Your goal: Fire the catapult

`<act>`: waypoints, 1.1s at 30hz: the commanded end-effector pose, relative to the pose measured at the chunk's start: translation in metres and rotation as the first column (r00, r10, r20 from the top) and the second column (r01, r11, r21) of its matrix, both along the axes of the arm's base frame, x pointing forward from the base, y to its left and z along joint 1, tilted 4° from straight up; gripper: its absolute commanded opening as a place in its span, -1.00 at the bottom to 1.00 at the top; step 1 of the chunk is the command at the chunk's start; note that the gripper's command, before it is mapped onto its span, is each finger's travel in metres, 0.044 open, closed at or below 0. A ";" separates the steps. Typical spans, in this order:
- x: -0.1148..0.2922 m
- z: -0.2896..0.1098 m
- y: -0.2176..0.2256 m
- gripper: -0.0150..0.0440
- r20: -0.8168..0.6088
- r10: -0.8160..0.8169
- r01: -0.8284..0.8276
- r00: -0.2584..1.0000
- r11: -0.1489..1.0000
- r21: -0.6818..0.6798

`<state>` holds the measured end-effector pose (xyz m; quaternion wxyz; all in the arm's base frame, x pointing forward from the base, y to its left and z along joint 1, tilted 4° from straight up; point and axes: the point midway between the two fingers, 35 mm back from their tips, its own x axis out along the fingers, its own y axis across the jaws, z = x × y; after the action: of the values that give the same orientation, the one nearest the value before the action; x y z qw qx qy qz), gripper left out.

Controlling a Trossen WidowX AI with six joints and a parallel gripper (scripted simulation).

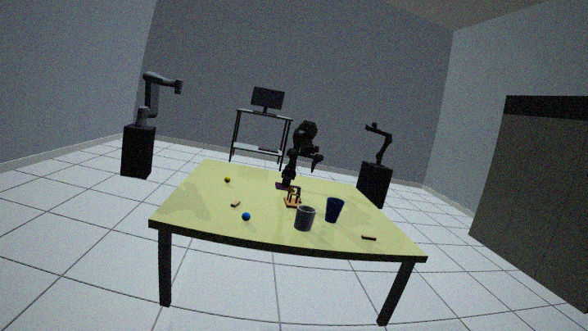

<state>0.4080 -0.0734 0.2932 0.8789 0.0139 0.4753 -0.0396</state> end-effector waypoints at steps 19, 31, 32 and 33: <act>0.093 0.055 -0.030 1.00 0.309 0.057 -0.033 0.949 0.996 -0.082; 0.093 0.055 -0.030 1.00 0.309 0.057 -0.033 0.949 0.996 -0.082; 0.093 0.055 -0.030 0.91 0.309 0.057 -0.033 0.949 0.996 -0.082; 0.093 0.055 -0.030 0.82 0.309 0.057 -0.033 0.949 0.996 -0.082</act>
<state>0.5003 -0.1034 0.3461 0.9423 -0.0220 0.3320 -0.0372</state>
